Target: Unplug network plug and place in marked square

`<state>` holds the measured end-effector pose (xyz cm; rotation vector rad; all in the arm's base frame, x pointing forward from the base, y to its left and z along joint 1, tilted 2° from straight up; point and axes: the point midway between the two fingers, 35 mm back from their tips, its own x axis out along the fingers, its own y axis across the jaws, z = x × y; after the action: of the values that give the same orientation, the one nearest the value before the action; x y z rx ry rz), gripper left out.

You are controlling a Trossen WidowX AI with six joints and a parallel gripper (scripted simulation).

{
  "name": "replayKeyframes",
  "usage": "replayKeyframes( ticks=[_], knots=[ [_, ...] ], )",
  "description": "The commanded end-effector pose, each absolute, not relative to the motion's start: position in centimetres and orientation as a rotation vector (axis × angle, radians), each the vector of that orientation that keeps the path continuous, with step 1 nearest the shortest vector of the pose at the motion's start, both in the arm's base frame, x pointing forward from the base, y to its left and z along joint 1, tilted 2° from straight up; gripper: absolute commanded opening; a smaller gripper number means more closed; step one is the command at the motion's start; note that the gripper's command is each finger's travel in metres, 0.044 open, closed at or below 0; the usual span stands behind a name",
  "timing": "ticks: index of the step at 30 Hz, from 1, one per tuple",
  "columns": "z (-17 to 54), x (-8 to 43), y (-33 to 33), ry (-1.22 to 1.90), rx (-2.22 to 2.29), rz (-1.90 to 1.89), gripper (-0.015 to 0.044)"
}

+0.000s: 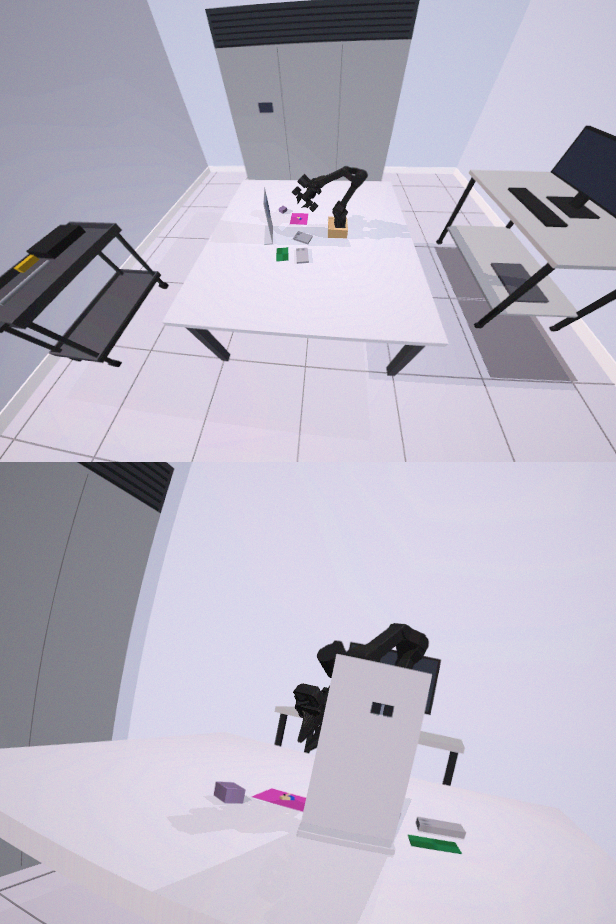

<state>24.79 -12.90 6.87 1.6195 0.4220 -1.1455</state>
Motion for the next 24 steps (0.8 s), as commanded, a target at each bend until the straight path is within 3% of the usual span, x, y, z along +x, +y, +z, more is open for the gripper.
replayKeyframes(
  ticks=[1, 24],
  knots=[
    [7.1, 24.9, -12.9, 0.426, 1.616, -1.144, 0.0156],
    [15.0, 25.4, -13.1, 0.417, 1.616, -1.138, 0.0156]
  ],
)
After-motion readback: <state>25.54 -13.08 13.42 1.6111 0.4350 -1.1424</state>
